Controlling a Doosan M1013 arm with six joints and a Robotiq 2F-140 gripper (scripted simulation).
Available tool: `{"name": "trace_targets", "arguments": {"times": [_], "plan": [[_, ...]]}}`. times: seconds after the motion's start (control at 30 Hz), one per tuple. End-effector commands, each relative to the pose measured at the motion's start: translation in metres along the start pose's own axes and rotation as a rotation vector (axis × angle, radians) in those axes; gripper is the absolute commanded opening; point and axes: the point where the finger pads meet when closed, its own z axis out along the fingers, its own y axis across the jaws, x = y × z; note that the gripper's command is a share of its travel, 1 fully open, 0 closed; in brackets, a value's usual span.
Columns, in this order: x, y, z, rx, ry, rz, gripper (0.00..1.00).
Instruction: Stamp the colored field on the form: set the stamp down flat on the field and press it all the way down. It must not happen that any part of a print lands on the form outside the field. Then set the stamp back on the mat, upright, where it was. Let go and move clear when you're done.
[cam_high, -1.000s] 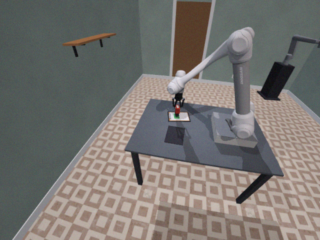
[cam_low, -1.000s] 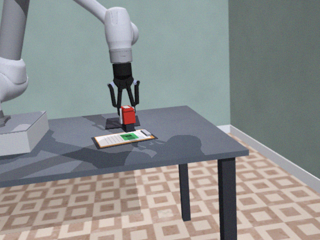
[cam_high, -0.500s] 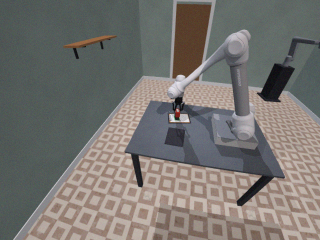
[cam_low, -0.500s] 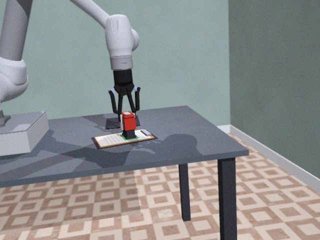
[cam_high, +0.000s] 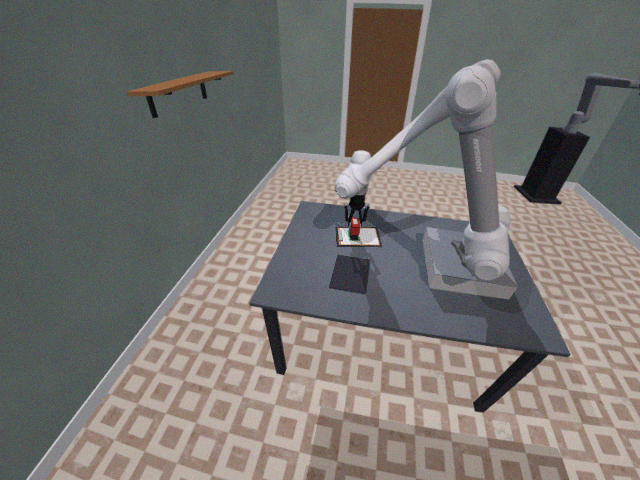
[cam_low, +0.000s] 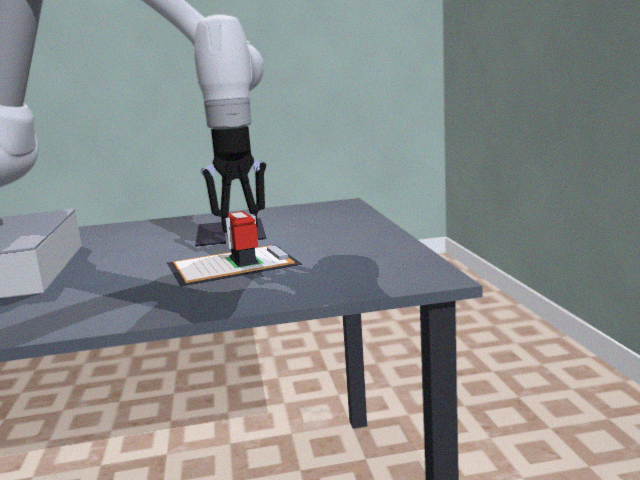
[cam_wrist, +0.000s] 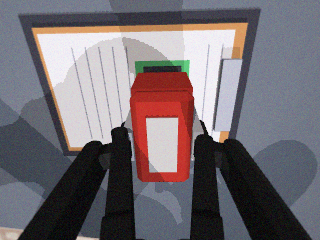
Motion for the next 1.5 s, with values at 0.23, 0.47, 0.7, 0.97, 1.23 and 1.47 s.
{"name": "trace_targets", "arguments": {"times": [0.23, 0.47, 0.7, 0.97, 1.23, 1.47], "plan": [[0.0, 0.0, 0.02, 0.0, 0.0, 0.0, 0.18], [0.0, 0.0, 0.023, 0.0, 0.0, 0.0, 0.18], [0.0, 0.0, 0.023, 0.0, 0.0, 0.0, 0.18], [0.0, 0.0, 0.019, 0.0, 0.0, 0.0, 0.18], [0.0, 0.0, -0.001, 0.0, 0.0, 0.0, 0.18], [0.0, 0.0, -0.002, 0.0, 0.0, 0.0, 0.18]]}}
